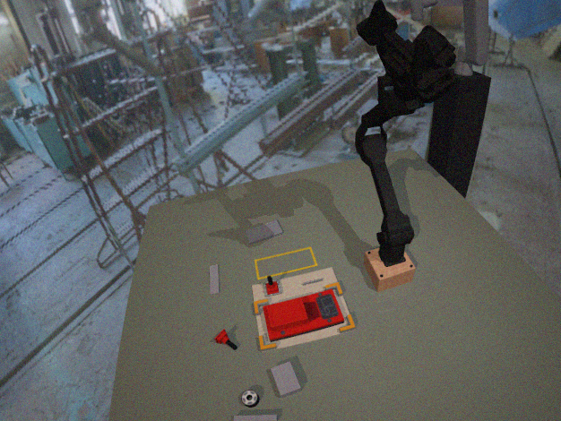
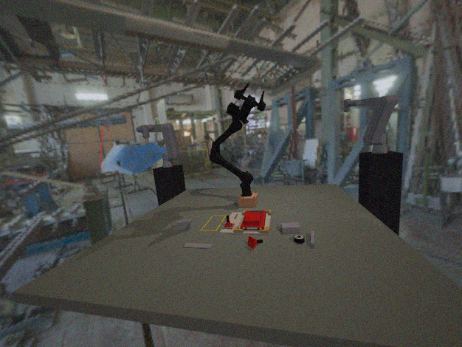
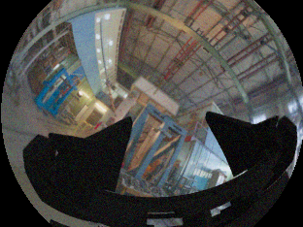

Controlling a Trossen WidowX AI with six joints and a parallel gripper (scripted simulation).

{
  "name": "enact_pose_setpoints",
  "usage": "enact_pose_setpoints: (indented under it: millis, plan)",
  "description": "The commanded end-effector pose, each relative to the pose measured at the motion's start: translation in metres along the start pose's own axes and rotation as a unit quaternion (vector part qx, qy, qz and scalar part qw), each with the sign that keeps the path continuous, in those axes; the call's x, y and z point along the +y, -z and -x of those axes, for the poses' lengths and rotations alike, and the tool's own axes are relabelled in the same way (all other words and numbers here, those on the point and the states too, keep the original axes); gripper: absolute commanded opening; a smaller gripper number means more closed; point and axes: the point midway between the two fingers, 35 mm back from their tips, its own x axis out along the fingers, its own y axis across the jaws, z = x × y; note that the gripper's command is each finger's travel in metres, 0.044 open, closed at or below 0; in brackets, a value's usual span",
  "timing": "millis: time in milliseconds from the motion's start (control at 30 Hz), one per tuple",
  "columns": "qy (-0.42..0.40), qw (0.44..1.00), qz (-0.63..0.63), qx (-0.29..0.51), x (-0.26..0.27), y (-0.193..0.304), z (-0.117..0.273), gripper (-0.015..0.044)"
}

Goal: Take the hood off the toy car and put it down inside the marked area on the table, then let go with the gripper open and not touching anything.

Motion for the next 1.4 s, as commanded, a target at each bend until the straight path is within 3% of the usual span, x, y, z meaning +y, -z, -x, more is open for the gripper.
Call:
enact_pose_setpoints:
  millis: [0,267,767,1033,1367]
  plan:
    - [-0.040,0.999,0.004,0.031,0.033,0.014,-0.015,0.0440]
    - [-0.120,0.984,0.012,0.133,0.102,0.073,-0.036,0.0440]
    - [-0.193,0.926,-0.008,0.324,0.165,0.201,-0.031,0.0440]
    - [-0.204,0.871,-0.046,0.444,0.183,0.277,-0.008,0.0440]
    - [-0.184,0.734,-0.122,0.642,0.196,0.387,0.064,0.0440]
